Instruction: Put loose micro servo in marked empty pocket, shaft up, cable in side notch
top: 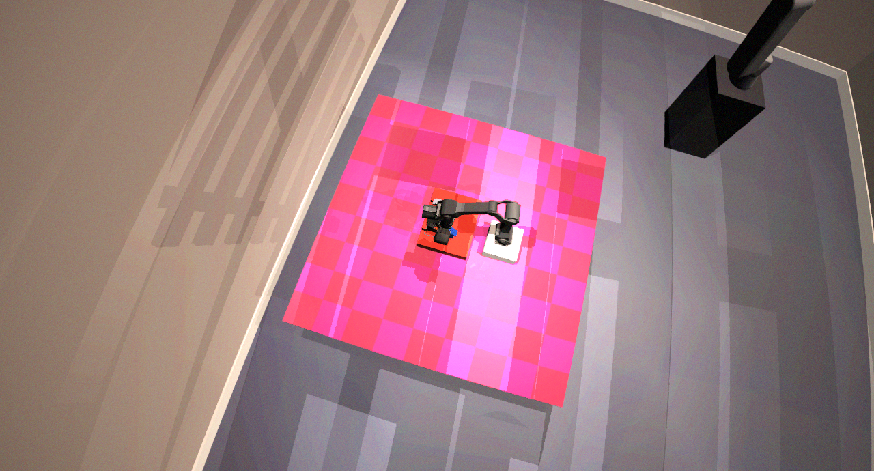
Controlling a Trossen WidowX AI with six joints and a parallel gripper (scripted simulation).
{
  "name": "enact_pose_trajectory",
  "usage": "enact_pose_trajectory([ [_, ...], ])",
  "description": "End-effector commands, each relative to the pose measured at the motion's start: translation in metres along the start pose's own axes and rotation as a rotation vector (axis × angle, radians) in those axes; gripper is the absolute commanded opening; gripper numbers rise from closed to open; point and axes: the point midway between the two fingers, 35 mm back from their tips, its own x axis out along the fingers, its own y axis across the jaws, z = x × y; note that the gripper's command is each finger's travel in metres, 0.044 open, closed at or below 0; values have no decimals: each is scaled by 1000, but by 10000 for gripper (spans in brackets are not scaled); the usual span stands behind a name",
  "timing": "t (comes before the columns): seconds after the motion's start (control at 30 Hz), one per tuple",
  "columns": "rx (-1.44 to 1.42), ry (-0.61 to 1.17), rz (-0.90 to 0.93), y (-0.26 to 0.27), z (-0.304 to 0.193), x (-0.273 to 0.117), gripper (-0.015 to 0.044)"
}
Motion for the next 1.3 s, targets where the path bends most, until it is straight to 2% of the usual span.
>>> enact_pose_trajectory([
  [0.0,-4,-11,4,0,18,-3,0],
  [0.5,-5,-17,3,0,72,-4,0],
  [1.27,-5,-17,4,1,74,16,0],
])
